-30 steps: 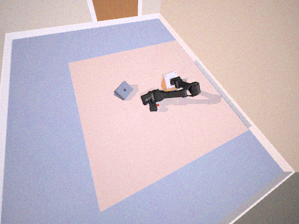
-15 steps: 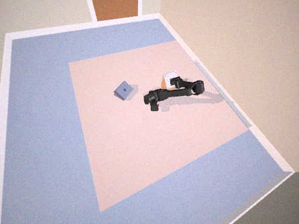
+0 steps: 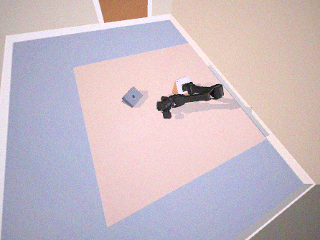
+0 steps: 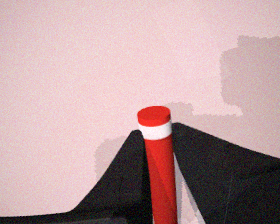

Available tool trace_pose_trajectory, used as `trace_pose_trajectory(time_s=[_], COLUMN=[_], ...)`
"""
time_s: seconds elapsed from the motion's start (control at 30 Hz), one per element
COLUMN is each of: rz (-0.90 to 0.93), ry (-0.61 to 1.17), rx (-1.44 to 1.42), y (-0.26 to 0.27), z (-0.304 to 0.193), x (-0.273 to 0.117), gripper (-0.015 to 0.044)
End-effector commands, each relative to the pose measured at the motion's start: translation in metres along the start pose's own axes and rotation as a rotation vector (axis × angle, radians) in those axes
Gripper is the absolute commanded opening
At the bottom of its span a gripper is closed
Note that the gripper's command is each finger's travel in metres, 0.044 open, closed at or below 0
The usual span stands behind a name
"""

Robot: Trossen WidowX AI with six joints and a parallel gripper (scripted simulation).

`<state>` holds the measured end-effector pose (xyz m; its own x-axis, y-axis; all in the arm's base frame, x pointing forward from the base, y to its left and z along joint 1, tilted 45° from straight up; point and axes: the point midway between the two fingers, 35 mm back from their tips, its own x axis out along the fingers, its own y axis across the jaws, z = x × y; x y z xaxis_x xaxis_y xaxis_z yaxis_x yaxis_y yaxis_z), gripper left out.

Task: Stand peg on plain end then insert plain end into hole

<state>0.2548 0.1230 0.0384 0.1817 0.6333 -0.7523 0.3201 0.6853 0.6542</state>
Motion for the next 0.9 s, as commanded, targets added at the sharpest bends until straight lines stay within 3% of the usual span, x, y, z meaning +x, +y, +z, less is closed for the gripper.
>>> trace_pose_trajectory(time_s=[0.0,0.87], rz=[-0.001,-0.002], ry=[-0.032,-0.258], rx=[0.001,0.003], y=[-0.001,0.000], z=[-0.002,-0.012], x=[-0.002,-0.016], gripper=[0.0050,0.0050])
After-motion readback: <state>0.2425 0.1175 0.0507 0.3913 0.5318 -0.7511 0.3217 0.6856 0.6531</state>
